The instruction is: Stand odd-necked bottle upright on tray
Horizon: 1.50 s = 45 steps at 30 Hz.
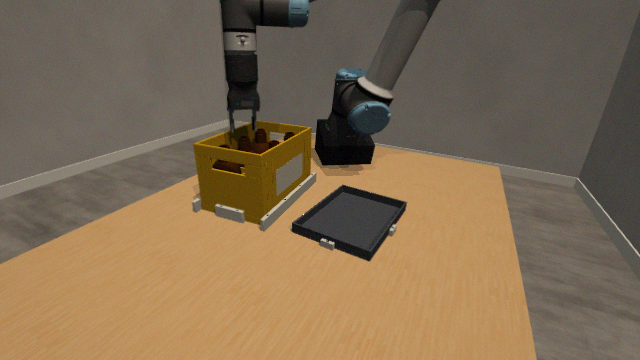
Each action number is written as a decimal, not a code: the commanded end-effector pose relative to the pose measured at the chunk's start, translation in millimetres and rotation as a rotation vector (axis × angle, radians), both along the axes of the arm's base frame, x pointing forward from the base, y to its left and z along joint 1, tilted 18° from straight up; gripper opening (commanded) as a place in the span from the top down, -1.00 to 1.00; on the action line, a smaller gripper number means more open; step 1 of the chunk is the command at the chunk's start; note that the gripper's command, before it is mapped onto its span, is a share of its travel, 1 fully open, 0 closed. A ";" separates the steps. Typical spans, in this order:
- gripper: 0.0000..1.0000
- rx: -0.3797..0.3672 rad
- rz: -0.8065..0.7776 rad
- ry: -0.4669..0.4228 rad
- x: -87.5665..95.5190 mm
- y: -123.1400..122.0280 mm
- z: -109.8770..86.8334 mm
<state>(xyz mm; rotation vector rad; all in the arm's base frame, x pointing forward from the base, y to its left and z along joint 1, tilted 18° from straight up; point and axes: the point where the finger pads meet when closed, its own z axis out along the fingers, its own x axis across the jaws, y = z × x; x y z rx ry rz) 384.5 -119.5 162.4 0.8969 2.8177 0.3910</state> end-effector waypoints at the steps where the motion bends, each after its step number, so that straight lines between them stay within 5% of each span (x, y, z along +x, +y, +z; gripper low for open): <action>1: -1.00 -0.001 0.000 -0.001 0.6 0.1 -1.4; 45: -1.00 -0.001 0.000 -0.001 8.6 7.0 -34.6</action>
